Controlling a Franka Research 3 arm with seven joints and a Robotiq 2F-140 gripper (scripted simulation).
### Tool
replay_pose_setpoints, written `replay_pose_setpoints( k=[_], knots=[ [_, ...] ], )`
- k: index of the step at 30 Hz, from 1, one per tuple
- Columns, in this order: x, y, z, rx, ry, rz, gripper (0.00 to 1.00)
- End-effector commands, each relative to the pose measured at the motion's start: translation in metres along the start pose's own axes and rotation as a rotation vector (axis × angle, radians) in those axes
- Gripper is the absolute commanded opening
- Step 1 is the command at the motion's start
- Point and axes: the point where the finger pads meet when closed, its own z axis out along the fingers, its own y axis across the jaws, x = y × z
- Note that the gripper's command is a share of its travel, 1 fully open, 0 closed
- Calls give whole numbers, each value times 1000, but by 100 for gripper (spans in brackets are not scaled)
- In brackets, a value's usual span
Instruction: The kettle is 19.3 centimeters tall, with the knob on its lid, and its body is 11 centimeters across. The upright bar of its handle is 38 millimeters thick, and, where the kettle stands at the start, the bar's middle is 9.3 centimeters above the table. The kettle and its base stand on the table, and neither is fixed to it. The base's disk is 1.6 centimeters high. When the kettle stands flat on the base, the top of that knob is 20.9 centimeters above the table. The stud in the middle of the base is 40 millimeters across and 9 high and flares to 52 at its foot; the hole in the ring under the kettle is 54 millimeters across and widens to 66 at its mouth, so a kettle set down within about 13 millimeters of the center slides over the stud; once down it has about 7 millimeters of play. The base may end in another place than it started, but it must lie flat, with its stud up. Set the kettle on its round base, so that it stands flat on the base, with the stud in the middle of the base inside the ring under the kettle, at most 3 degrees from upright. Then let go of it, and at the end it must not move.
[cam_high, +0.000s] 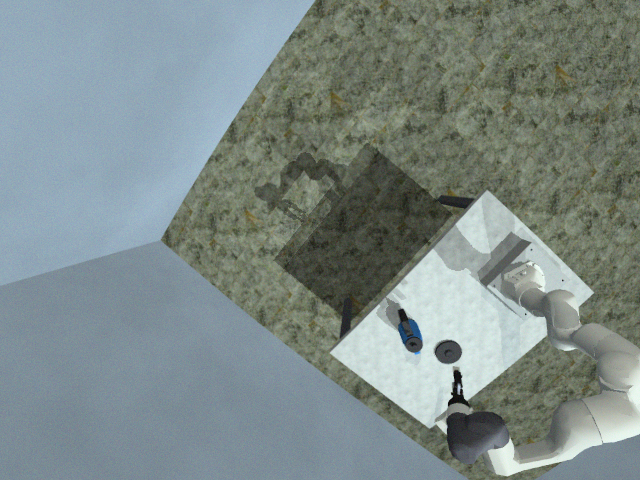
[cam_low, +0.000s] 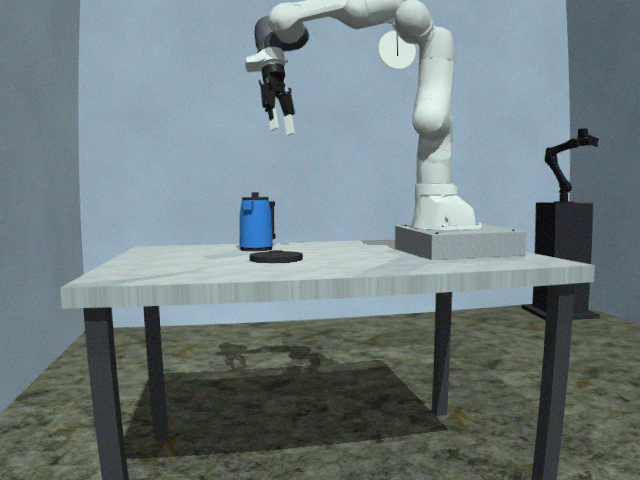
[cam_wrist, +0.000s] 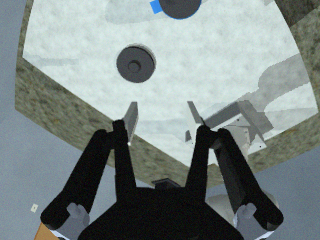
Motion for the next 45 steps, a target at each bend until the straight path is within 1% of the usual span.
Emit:
replay_pose_setpoints(
  k=[1,2,5,9,13,17,26,36,41,45],
  knots=[
    [7,-11,-12,-67,48,128,47],
    [7,-11,-12,-67,48,128,47],
    [10,-30,-28,-92,108,125,47],
    [11,-54,-47,-112,178,123,47],
    [10,-73,-62,-121,232,122,47],
    [8,-86,-72,-124,269,121,47],
    [7,-96,-80,-125,296,121,47],
    [8,-95,-79,-124,297,128,47],
    [19,-89,-73,-114,300,184,47],
    [38,-76,-63,-97,303,282,47]
  ],
)
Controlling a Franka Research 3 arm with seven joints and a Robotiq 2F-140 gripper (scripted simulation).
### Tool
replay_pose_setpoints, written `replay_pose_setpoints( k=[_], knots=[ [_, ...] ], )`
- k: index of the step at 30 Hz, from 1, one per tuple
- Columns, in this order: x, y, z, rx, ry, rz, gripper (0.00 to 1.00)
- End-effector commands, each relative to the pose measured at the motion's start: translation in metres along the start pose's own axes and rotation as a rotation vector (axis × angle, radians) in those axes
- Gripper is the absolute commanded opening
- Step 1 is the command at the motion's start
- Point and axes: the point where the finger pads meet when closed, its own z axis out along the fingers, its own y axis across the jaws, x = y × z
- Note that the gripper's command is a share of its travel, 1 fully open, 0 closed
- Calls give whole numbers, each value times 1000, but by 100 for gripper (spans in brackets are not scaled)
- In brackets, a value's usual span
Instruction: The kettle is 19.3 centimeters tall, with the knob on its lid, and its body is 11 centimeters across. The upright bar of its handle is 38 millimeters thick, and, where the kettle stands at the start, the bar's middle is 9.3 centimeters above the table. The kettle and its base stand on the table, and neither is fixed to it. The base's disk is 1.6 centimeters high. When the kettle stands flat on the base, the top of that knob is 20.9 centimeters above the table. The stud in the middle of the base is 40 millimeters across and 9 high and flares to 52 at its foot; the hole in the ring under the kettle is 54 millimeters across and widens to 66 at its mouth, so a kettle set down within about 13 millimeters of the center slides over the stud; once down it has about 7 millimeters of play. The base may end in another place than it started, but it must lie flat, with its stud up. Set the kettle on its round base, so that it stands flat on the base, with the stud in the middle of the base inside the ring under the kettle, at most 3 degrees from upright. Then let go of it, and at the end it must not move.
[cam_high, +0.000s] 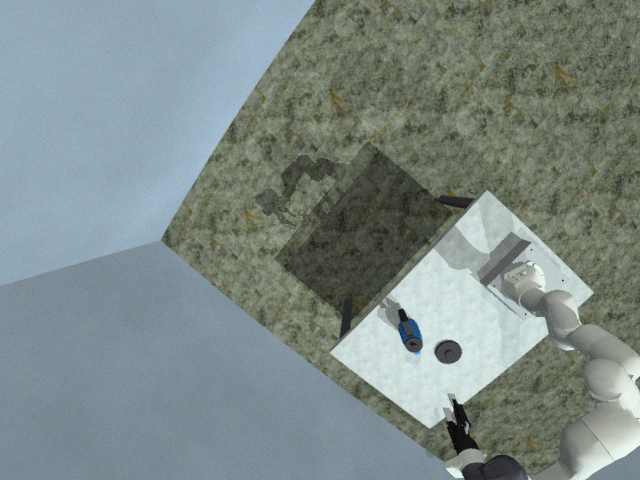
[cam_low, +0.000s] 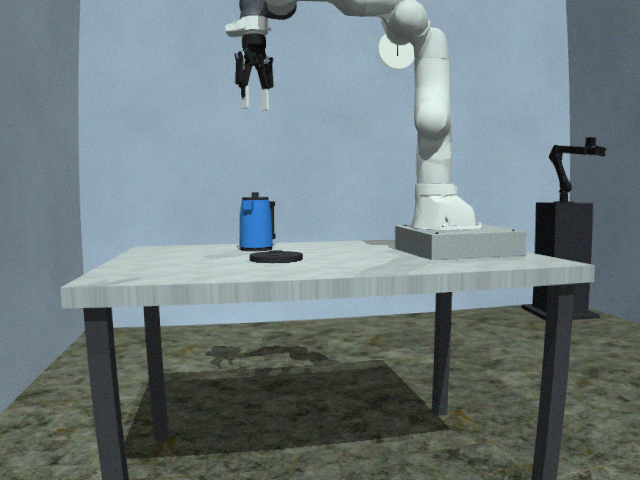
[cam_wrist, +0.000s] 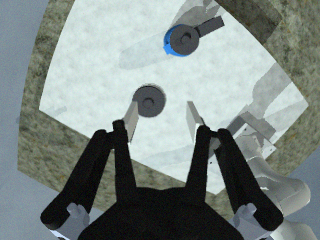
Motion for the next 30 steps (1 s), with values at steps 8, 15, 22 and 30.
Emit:
replay_pose_setpoints(
  k=[8,15,22,30],
  knots=[
    [51,27,52,11,-2,344,47],
    [94,66,107,15,-12,645,47],
    [122,104,152,16,-22,892,47],
    [132,123,172,21,-20,1040,47]
  ],
)
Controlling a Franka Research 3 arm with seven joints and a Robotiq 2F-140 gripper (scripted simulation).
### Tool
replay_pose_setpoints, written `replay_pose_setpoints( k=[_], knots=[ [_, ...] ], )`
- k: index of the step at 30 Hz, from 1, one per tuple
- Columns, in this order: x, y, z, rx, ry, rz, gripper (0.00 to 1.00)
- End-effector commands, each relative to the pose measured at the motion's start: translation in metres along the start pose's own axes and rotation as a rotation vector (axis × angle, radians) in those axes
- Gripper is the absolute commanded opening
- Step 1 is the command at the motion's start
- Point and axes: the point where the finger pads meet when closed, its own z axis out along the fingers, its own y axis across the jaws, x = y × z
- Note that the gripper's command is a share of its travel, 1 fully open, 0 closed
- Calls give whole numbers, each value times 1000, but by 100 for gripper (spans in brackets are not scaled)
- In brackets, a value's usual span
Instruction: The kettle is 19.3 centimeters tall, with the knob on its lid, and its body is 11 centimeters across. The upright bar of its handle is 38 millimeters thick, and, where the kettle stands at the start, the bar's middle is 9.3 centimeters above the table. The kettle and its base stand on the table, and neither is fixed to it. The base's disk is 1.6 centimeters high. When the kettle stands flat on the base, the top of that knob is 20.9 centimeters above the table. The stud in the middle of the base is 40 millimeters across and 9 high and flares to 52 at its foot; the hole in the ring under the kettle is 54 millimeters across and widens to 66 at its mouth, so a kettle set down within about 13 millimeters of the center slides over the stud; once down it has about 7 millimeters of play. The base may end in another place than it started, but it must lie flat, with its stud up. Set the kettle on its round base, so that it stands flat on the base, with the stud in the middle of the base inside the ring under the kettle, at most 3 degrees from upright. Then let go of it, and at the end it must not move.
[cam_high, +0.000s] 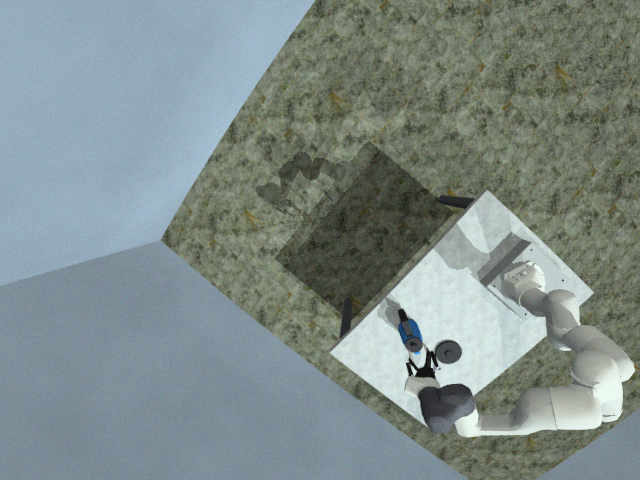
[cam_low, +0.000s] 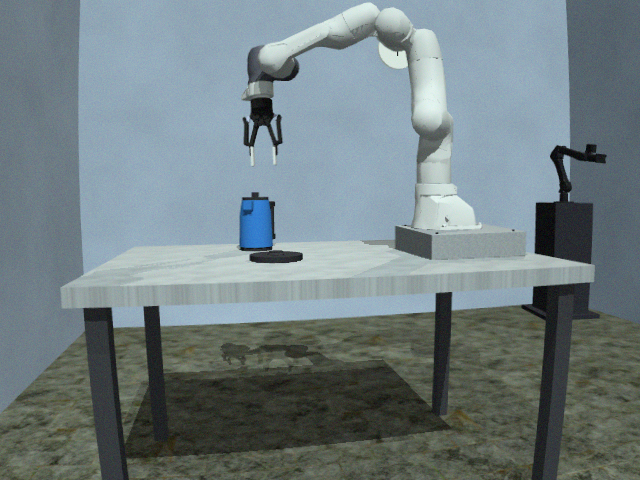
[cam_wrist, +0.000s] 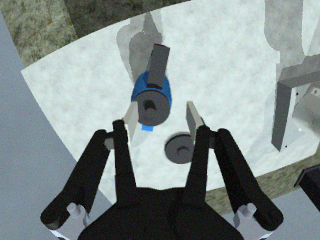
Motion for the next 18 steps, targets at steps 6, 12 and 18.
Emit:
replay_pose_setpoints(
  k=[6,12,18],
  knots=[
    [11,-8,6,41,17,200,47],
    [11,-8,6,41,17,200,47],
    [11,-8,6,41,17,200,47]
  ],
)
